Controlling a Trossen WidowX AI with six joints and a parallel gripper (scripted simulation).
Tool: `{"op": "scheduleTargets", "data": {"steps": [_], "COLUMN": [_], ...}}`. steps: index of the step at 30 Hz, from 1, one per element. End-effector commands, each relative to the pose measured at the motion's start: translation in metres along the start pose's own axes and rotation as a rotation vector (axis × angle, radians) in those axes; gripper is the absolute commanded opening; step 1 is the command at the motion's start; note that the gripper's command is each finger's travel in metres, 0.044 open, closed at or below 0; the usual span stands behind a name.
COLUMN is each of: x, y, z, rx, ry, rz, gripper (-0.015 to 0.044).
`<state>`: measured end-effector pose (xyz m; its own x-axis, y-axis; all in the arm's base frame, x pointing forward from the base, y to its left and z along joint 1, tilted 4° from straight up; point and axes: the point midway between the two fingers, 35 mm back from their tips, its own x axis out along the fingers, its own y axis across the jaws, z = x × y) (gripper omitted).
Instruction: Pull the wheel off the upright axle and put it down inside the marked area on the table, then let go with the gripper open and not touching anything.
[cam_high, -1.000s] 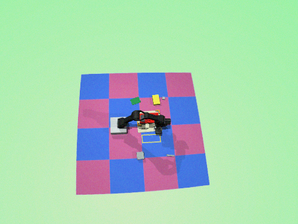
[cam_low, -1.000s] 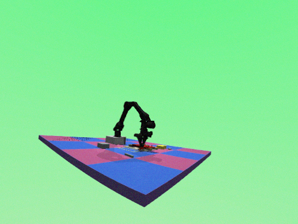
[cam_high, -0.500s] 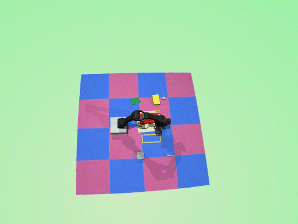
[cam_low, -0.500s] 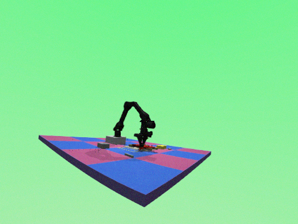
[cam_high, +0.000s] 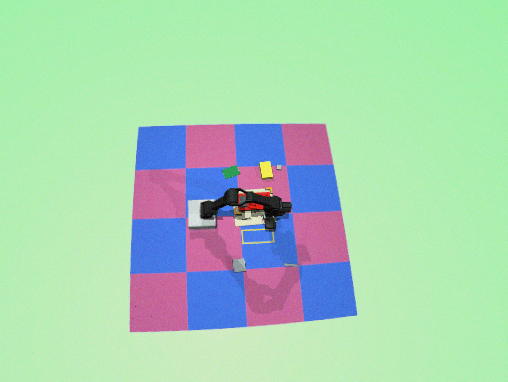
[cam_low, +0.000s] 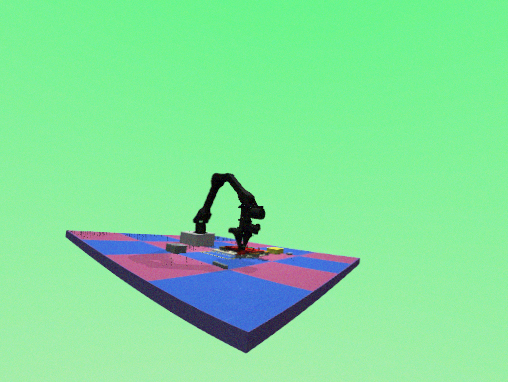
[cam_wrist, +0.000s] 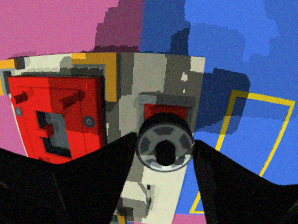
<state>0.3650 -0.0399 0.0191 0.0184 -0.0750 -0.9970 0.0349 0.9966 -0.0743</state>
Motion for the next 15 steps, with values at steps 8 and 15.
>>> {"op": "scheduleTargets", "data": {"steps": [8, 15], "x": [-0.0151, -0.0174], "y": [0.0004, 0.0004], "z": [0.0005, 0.0005], "rx": [-0.002, -0.002], "ry": [-0.010, -0.010], "rz": [-0.002, -0.002], "gripper": [0.0000, 0.0000]}}
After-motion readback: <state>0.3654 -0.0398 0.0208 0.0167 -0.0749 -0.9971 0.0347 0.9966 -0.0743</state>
